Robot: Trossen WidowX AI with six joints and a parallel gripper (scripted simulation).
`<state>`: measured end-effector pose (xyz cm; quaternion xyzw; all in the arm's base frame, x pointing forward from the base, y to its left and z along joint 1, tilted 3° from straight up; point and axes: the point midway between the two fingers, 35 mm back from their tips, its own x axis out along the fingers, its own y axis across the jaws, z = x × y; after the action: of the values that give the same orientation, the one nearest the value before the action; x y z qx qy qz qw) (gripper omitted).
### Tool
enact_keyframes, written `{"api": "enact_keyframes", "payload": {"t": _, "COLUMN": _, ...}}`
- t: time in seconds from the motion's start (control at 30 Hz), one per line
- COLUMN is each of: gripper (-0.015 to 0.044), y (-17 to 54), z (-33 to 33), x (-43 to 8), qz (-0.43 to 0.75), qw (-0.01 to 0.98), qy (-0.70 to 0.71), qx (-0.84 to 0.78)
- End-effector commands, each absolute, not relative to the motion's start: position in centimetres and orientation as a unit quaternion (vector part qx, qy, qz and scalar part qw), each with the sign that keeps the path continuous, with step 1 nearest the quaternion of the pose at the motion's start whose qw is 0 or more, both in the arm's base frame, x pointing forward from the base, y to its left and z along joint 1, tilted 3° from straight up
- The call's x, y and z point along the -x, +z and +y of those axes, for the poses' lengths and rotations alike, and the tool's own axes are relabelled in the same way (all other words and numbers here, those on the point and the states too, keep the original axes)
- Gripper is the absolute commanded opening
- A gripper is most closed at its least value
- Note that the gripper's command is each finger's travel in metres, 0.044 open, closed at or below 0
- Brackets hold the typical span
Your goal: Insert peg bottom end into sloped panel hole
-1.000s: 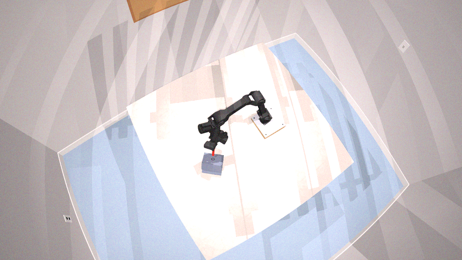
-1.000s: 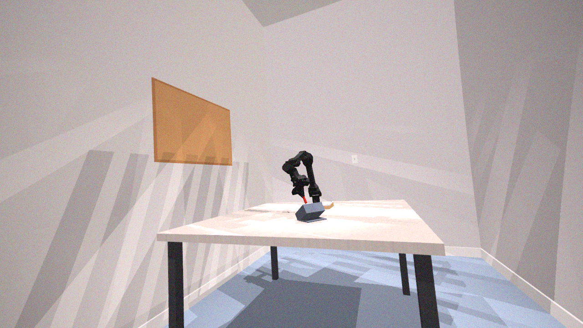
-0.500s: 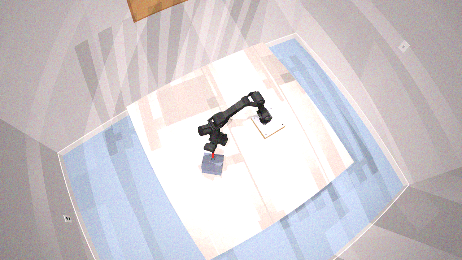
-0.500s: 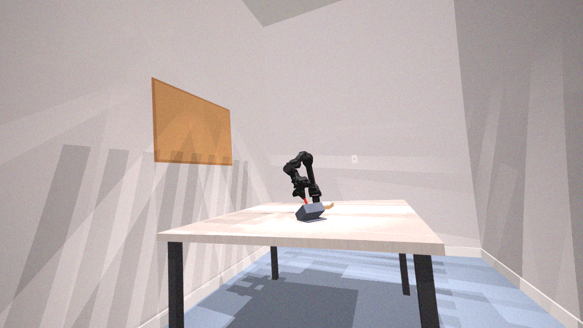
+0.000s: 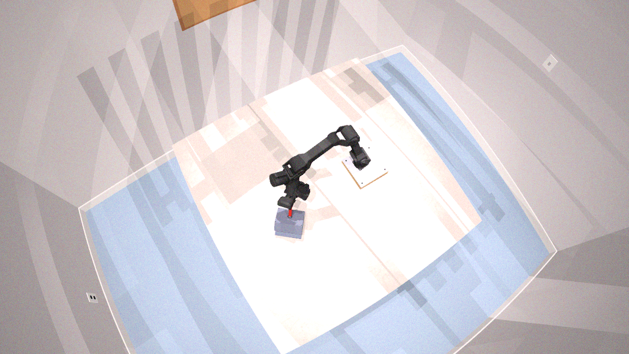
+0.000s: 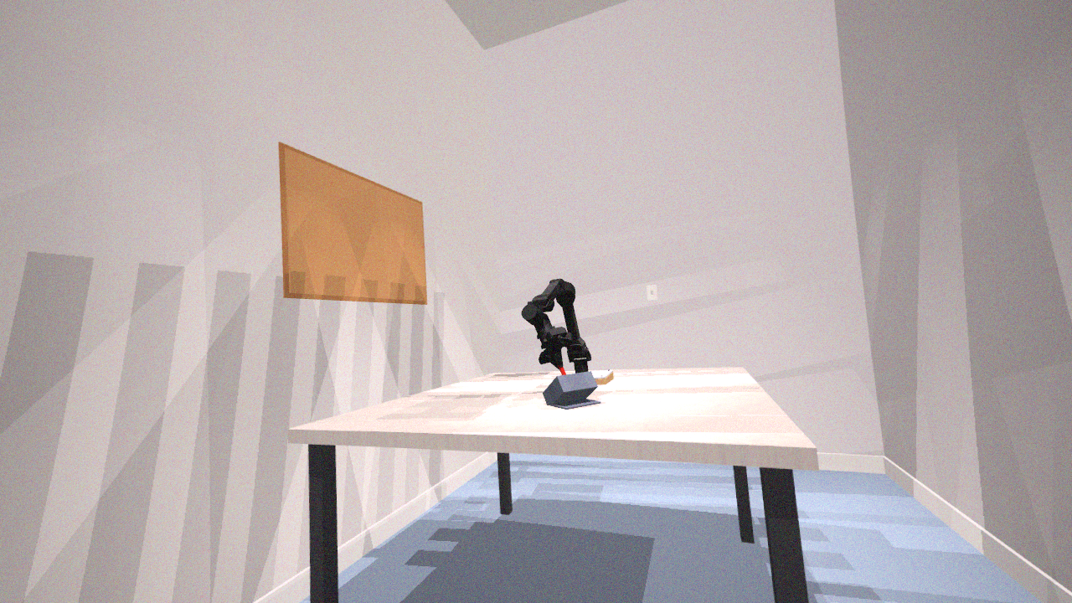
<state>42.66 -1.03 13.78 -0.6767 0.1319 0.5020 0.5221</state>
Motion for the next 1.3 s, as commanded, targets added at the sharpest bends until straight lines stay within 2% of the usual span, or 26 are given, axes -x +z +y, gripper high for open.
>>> {"api": "enact_keyframes", "payload": {"t": 0.0, "gripper": 0.0, "y": 13.93, "z": -1.05, "x": -42.67, "qz": 0.131, "qw": 0.522, "qy": 0.501, "qx": 0.678}}
{"api": "enact_keyframes", "payload": {"t": 1.27, "gripper": 0.0, "y": 13.05, "z": -0.91, "x": -42.86, "qz": 0.131, "qw": 0.522, "qy": 0.501, "qx": 0.678}}
